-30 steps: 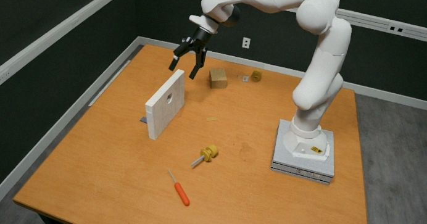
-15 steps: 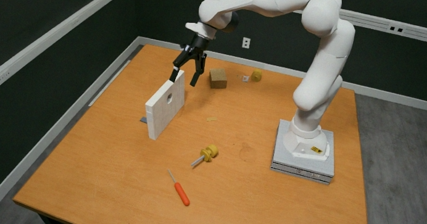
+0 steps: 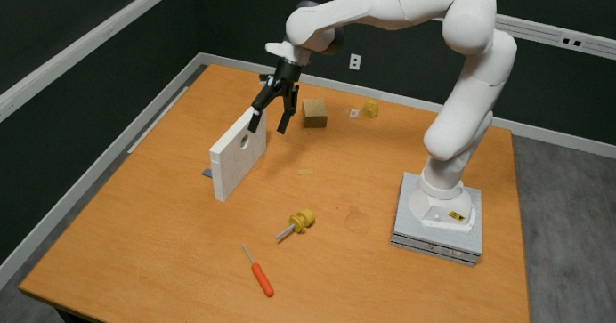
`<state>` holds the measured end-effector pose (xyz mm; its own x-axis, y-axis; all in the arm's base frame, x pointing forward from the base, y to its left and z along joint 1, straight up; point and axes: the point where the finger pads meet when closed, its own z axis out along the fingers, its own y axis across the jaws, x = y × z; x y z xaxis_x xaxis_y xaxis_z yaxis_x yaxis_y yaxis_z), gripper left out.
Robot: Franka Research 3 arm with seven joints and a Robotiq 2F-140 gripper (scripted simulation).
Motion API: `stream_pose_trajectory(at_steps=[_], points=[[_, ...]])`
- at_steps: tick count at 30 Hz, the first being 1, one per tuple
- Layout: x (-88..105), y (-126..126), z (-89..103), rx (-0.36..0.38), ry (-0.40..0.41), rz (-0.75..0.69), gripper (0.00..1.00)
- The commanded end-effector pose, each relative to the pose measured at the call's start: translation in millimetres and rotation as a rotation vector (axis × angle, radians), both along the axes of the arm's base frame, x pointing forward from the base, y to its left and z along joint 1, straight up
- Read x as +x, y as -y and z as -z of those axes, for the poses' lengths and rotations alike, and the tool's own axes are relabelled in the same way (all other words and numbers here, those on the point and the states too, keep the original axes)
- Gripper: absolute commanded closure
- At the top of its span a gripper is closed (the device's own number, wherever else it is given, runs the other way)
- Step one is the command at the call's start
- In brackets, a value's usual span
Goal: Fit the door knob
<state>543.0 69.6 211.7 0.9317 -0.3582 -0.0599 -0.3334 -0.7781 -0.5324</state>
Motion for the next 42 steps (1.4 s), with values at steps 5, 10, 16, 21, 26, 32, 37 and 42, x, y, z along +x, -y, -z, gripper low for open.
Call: stream_pose_trajectory(at_steps=[5, 10, 16, 21, 26, 32, 37, 42], points=[[0.4, 3, 1.2, -0.019, -0.005, 0.02, 0.0], [0.4, 3, 1.2, -0.019, -0.005, 0.02, 0.0], [-26.7, -28, 17.1, -0.099, -0.023, -0.054, 0.0], [-26.7, -28, 17.1, -0.099, -0.023, -0.054, 0.0], [-26.7, -28, 17.1, -0.099, -0.023, -0.054, 0.0], [-53.8, -51, 33.2, -0.18, -0.034, -0.123, 0.0], [-53.8, -51, 33.2, -0.18, -0.034, -0.123, 0.0], [-53.8, -51, 33.2, -0.18, -0.034, -0.123, 0.0]])
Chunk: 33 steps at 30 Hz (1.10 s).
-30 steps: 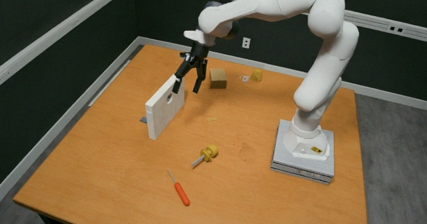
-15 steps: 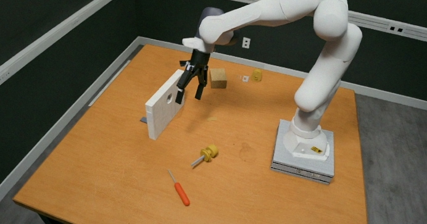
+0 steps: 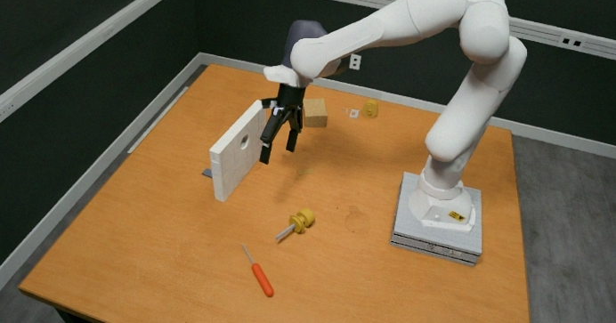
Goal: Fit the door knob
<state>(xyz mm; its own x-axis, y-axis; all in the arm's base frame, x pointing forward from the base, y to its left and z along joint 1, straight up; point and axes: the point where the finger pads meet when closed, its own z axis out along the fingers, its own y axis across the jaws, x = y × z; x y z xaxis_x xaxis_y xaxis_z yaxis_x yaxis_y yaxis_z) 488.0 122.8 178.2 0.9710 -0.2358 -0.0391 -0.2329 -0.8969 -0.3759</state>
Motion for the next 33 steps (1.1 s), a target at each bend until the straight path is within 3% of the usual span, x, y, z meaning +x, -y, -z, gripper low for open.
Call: stream_pose_trajectory(at_steps=[1, 3, 4, 18, 20, 23, 26, 33], points=[[1.3, 2, -0.4, -0.005, 0.0, 0.015, 0.0], [1.3, 2, -0.4, -0.005, 0.0, 0.015, 0.0], [-24.1, -14, 14.9, -0.083, -0.007, -0.048, 0.0], [-24.1, -14, 14.9, -0.083, -0.007, -0.048, 0.0], [-65.8, -28, 40.6, -0.22, -0.008, -0.151, 0.0], [-101.0, -29, 62.9, -0.35, 0.0, -0.241, 0.0], [-110.4, -28, 68.9, -0.388, 0.004, -0.266, 0.0], [-110.6, -28, 69.0, -0.389, 0.004, -0.267, 0.0]])
